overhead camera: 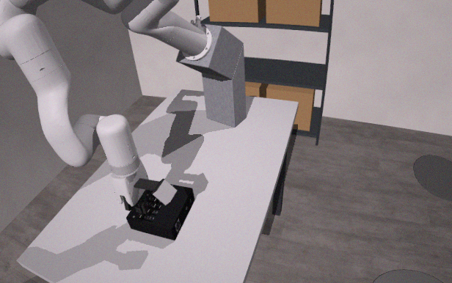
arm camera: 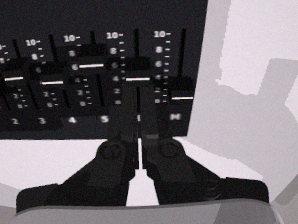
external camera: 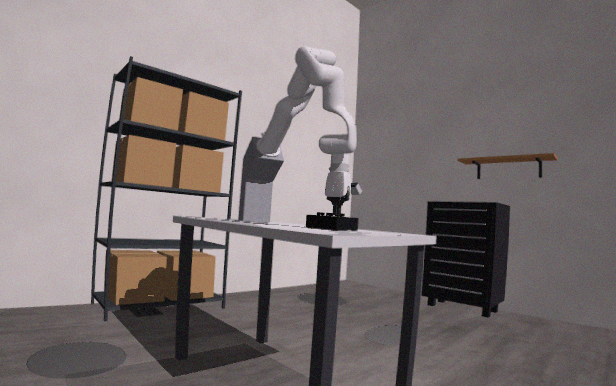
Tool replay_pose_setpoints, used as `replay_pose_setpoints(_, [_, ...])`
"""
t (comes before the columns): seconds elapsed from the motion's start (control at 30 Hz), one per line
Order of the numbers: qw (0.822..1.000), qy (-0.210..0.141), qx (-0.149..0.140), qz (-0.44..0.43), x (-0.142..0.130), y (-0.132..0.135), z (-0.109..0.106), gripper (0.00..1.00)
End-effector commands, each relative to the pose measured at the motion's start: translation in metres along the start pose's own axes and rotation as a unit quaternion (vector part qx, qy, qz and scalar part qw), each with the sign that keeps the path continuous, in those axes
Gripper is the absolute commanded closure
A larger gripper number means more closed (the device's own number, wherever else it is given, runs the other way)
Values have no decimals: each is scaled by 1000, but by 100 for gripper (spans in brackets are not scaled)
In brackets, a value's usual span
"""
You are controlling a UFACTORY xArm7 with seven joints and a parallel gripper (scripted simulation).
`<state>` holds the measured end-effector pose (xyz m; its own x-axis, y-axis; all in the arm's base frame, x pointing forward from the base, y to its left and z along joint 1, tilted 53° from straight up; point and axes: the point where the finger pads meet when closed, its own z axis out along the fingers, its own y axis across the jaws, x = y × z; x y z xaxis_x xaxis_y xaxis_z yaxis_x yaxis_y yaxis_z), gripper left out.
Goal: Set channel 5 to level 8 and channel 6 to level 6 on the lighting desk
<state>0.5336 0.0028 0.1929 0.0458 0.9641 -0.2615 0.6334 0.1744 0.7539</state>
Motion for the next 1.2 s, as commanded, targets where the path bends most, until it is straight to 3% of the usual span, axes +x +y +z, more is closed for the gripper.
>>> replay_pose_setpoints(0.0, [1000,1,-1,0,0,1,0,100])
replay_pose_setpoints(0.9, [1000,1,-1,0,-6,1,-1,100])
replay_pose_setpoints(1.17, [1000,1,-1,0,-6,1,-14,100])
